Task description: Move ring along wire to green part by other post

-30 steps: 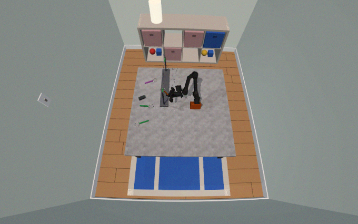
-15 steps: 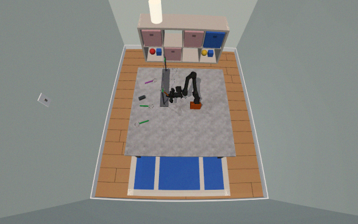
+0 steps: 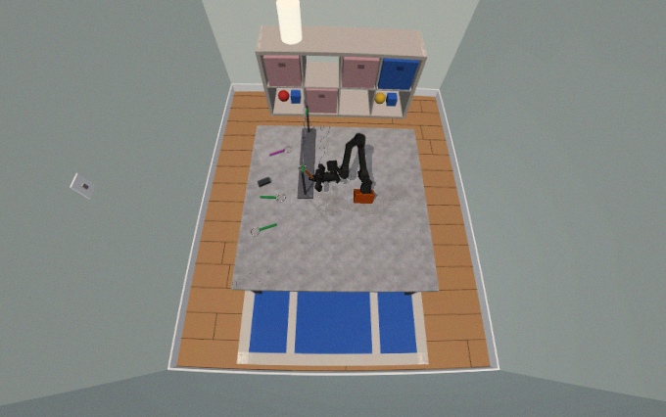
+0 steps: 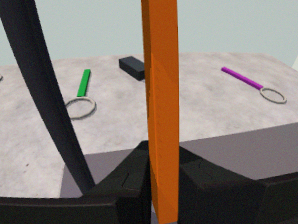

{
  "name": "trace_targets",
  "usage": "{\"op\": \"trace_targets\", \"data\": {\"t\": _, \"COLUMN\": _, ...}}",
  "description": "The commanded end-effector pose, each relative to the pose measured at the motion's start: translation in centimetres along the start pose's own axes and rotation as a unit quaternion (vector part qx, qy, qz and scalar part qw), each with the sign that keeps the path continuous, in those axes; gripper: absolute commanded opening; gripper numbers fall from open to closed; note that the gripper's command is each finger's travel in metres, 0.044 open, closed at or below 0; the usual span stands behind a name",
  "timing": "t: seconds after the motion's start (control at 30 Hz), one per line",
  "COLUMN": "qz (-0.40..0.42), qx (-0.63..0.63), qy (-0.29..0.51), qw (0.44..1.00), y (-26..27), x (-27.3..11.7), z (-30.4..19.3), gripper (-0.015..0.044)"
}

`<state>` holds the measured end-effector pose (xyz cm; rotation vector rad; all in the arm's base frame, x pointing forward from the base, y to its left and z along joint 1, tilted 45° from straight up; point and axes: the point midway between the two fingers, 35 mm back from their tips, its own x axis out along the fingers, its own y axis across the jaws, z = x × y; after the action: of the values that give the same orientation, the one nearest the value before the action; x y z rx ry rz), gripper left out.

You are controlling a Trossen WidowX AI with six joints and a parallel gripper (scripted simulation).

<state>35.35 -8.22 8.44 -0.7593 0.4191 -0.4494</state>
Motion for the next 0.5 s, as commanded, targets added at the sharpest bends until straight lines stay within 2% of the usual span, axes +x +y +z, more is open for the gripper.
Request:
{"op": "trace_targets", "data": {"t": 0.0, "qz": 0.0, "qx": 0.0, "qy": 0.0, "qw": 1.0, "y": 0.0, "x": 0.0, "z": 0.0, "gripper": -0.0124}}
{"op": "trace_targets", "data": {"t": 0.37, "qz": 0.0, "qx": 0.0, "qy": 0.0, "qw": 1.0, "y": 0.0, "x": -0.17, "z": 0.02, "gripper": 0.016}}
{"op": "trace_targets", "data": {"t": 0.47, "qz": 0.0, "qx": 0.0, "qy": 0.0, "qw": 1.0, "y": 0.02, "x": -0.78, "z": 0.09, "gripper": 0.016}}
